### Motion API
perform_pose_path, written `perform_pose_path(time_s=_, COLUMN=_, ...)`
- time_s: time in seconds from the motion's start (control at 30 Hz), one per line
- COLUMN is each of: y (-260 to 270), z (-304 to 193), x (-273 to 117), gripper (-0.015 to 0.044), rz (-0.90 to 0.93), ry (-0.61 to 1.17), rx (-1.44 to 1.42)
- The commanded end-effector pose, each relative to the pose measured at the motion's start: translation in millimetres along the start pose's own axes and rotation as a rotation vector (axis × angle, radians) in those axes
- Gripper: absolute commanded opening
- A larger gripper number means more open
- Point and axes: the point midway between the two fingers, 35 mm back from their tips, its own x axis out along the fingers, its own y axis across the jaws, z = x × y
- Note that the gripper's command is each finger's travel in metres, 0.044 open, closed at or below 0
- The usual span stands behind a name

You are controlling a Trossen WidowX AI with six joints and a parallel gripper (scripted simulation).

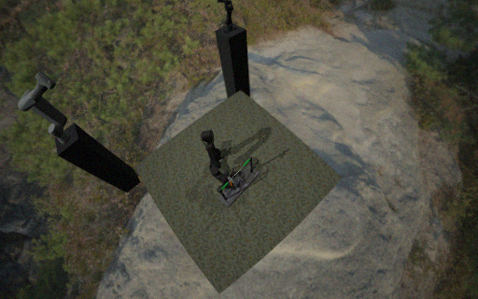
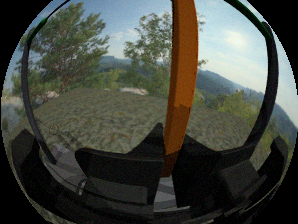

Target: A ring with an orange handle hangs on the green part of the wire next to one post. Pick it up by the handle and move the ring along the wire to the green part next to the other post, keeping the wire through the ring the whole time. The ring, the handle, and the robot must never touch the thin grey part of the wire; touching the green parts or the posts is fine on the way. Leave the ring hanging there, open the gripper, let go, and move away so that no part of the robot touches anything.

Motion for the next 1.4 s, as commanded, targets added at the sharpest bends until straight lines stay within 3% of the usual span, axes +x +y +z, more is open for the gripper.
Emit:
perform_pose_path(time_s=0.0, y=1.2, z=0.9, x=0.2, gripper=-0.015, rz=0.015, ry=-0.002, rx=-0.026)
perform_pose_path(time_s=0.87, y=21.0, z=-2.1, x=-1.4, gripper=-0.015, rz=0.038, ry=-0.003, rx=-0.068)
perform_pose_path(time_s=1.37, y=36.3, z=-1.4, x=-16.5, gripper=-0.015, rz=0.005, ry=0.129, rx=0.007)
